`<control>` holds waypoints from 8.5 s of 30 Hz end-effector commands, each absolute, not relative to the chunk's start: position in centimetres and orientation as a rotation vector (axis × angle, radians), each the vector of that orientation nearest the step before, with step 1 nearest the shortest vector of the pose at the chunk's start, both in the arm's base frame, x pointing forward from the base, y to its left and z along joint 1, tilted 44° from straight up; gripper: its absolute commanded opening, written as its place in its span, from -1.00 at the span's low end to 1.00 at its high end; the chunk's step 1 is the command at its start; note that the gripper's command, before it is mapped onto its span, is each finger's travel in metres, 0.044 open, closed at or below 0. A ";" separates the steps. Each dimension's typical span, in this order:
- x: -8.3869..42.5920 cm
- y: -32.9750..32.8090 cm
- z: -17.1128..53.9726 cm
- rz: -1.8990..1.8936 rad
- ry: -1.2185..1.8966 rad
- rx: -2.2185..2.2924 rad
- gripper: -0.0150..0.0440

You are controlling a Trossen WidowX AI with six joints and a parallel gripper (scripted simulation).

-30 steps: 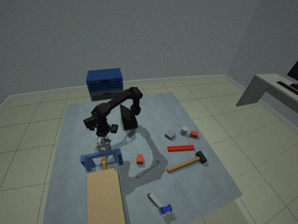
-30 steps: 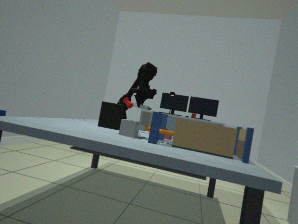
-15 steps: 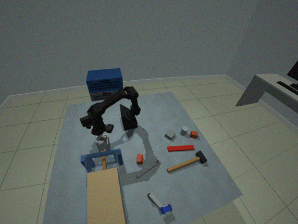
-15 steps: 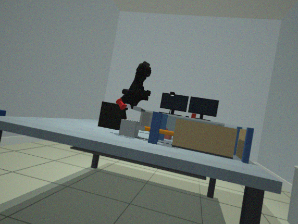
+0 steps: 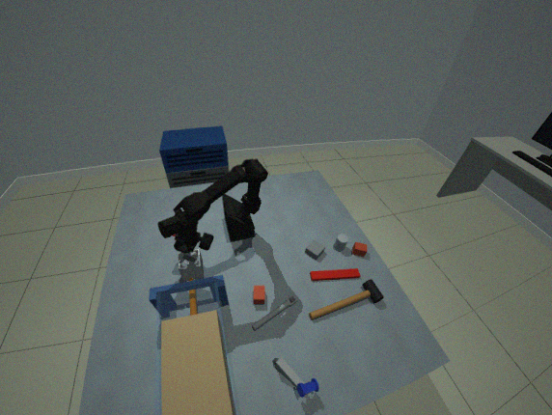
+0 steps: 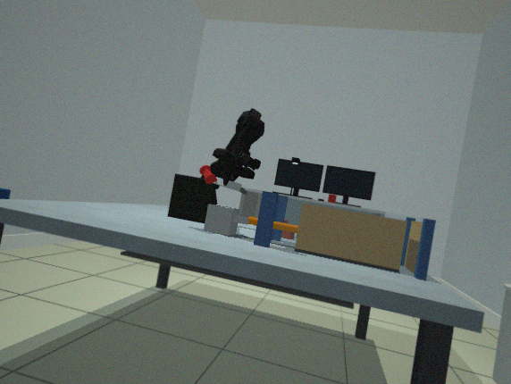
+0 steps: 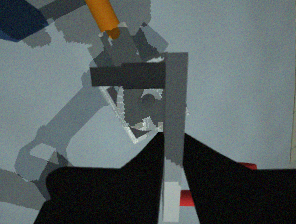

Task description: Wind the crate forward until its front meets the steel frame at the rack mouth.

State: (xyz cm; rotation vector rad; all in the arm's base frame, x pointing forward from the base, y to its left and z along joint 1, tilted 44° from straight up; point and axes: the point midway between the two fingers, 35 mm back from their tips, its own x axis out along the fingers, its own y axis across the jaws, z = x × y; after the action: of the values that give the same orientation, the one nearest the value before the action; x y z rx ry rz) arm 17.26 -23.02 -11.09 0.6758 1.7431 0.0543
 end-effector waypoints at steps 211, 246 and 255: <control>14.7 -16.0 -13.1 -0.806 1.885 -0.497 0.32; 14.7 -16.0 -13.1 -0.806 1.885 -0.497 0.32; 14.7 -16.0 -13.1 -0.806 1.885 -0.497 0.32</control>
State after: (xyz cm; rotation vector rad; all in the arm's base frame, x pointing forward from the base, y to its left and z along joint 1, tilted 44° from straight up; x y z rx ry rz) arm 14.70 -15.86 -13.25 -0.4895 1.8855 -0.8015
